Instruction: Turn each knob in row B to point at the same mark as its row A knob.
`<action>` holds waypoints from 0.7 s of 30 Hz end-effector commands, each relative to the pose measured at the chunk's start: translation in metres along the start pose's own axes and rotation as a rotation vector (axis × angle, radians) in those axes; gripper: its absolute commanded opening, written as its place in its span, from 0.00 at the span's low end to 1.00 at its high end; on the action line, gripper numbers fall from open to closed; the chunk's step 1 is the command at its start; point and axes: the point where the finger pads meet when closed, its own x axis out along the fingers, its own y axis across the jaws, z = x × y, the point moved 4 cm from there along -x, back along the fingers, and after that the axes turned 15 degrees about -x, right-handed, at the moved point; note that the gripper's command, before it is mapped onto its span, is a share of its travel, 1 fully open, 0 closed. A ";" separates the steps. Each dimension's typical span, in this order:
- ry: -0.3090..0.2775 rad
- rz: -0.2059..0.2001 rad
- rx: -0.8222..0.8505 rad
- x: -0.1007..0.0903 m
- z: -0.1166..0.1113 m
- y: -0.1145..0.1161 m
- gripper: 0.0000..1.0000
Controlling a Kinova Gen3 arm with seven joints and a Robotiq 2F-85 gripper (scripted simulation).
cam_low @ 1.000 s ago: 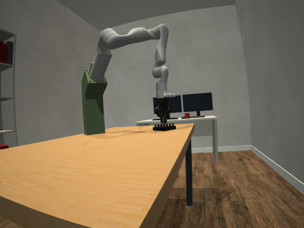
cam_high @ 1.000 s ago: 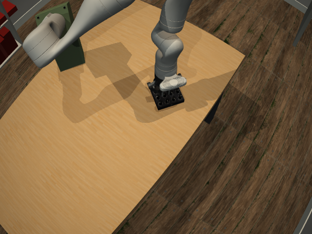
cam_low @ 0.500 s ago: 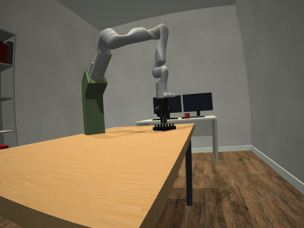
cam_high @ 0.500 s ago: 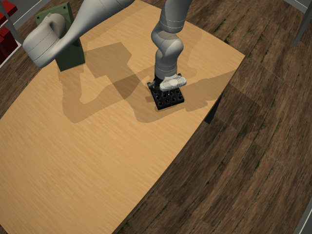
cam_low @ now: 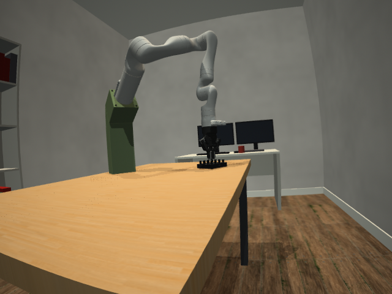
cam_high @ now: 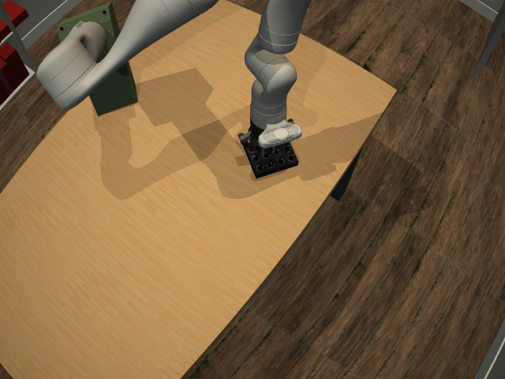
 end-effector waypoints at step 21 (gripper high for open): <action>0.000 -0.001 0.000 0.011 0.000 -0.001 0.19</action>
